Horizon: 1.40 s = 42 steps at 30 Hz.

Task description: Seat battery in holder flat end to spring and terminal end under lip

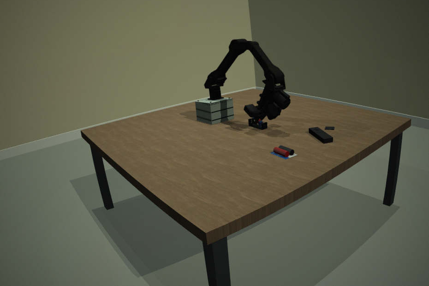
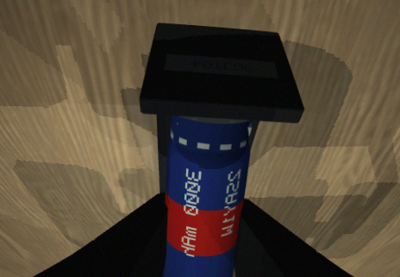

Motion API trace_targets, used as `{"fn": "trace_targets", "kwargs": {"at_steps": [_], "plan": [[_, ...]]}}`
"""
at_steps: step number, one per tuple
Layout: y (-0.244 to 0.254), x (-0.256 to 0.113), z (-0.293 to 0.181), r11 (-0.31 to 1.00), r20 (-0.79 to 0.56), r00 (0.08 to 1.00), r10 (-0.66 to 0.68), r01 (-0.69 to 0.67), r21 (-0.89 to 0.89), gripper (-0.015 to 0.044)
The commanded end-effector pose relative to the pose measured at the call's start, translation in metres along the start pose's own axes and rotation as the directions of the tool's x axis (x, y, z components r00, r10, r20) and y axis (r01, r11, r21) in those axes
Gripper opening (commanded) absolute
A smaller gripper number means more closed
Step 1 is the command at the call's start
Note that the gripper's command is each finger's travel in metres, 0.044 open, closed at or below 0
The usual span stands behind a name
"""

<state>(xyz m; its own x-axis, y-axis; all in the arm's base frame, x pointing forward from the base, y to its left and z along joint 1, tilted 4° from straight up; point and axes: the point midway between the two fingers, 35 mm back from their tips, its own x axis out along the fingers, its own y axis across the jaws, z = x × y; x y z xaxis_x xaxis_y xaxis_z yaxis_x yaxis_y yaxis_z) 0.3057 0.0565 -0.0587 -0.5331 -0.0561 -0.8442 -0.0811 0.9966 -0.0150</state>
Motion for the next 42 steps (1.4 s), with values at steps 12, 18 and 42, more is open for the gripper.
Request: {"fn": "trace_targets", "kwargs": {"at_steps": [12,18,42], "plan": [[-0.0002,0.002,0.004,1.0,0.062,0.998,-0.004,0.004,-0.003,0.0067],[-0.0001,0.0034,0.0041,1.0,0.09,0.996,-0.005,0.005,-0.002,0.0067],[0.0002,0.0086,0.0034,1.0,0.2,0.98,-0.006,0.006,0.001,0.0067]]}}
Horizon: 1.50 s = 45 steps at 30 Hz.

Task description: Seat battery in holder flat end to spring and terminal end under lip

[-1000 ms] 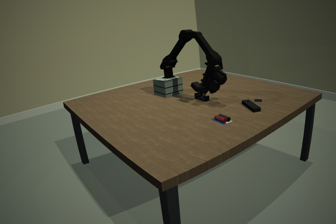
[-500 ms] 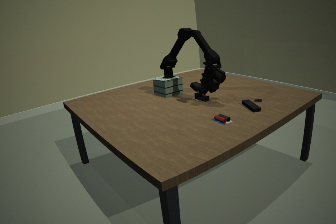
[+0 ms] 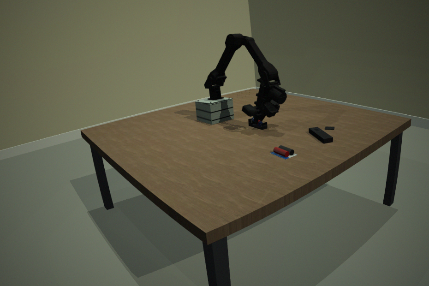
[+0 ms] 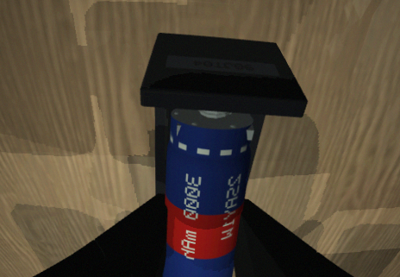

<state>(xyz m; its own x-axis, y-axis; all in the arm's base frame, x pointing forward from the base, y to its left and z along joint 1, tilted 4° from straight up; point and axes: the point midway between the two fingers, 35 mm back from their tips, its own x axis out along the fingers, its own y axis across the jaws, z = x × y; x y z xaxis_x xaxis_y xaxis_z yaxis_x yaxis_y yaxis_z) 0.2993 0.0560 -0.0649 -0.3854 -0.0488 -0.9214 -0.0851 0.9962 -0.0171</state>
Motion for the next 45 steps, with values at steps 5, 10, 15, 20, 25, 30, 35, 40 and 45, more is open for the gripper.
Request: {"fn": "trace_targets", "kwargs": {"at_steps": [5,10,15,20,25,30,35,40,45], "plan": [[0.0001,0.0018,0.005,1.0,0.058,0.998,-0.003,0.003,0.004,0.0067],[0.0001,0.0028,0.0044,1.0,0.08,0.997,-0.003,0.003,0.005,0.0067],[0.0001,0.0037,0.0038,1.0,0.103,0.995,-0.003,0.002,0.005,0.0067],[0.0002,0.0045,0.0031,1.0,0.126,0.992,-0.003,0.002,0.006,0.0067],[0.0002,0.0054,0.0023,1.0,0.148,0.989,-0.003,0.002,0.007,0.0067],[0.0002,0.0062,0.0014,1.0,0.17,0.985,-0.003,0.001,0.009,0.0067],[0.0001,0.007,0.0004,1.0,0.193,0.981,-0.002,0.0,0.01,0.0067],[0.0001,0.0078,-0.0007,1.0,0.214,0.977,-0.002,-0.001,0.011,0.0067],[0.0,0.0085,-0.0016,1.0,0.23,0.973,-0.001,-0.002,0.012,0.0067]]}}
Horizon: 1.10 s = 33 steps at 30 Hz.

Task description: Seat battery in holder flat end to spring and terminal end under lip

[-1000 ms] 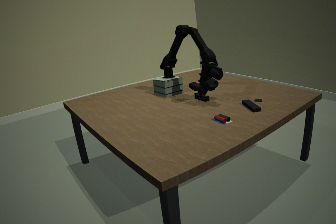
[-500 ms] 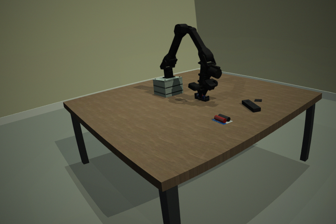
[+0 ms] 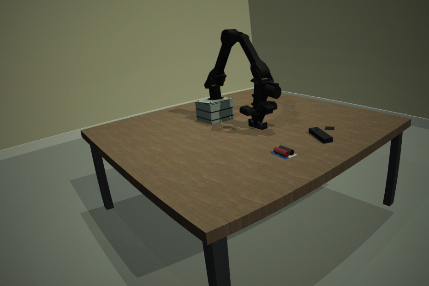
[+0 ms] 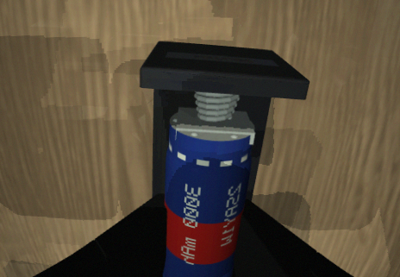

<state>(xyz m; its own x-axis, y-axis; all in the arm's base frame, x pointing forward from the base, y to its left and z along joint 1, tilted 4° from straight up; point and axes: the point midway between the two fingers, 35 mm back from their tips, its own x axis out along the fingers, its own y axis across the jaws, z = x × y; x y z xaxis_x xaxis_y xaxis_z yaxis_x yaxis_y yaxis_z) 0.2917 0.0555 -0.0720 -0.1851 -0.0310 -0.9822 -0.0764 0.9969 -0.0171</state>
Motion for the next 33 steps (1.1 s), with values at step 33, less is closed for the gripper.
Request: {"fn": "trace_targets", "kwargs": {"at_steps": [33], "plan": [[0.0,0.002,-0.012,1.0,0.033,0.999,0.002,-0.002,0.005,0.0067]]}}
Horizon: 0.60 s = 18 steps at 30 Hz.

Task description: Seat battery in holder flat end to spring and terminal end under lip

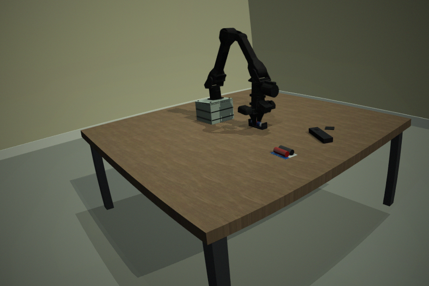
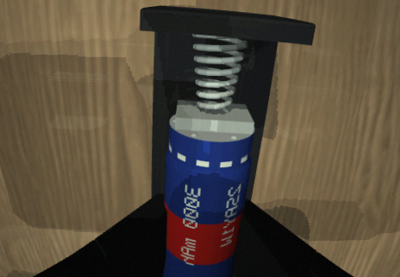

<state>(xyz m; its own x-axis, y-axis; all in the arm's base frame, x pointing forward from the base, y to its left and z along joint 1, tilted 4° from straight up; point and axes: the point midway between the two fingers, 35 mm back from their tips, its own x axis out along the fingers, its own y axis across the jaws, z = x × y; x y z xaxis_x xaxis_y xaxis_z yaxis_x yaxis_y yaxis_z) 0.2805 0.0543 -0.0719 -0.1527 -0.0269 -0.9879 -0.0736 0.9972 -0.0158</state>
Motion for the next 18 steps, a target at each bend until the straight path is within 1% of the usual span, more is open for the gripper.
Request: {"fn": "trace_targets", "kwargs": {"at_steps": [1,3,7,18], "plan": [[0.0,0.0,-0.001,1.0,0.0,1.0,0.0,0.0,0.003,0.0067],[0.0,0.0,-0.001,1.0,0.0,1.0,0.0,0.0,0.003,0.0067],[0.0,0.0,-0.001,1.0,0.0,1.0,0.0,0.0,0.003,0.017],[0.0,-0.014,-0.002,1.0,0.0,1.0,0.001,-0.001,0.0,0.017]]}}
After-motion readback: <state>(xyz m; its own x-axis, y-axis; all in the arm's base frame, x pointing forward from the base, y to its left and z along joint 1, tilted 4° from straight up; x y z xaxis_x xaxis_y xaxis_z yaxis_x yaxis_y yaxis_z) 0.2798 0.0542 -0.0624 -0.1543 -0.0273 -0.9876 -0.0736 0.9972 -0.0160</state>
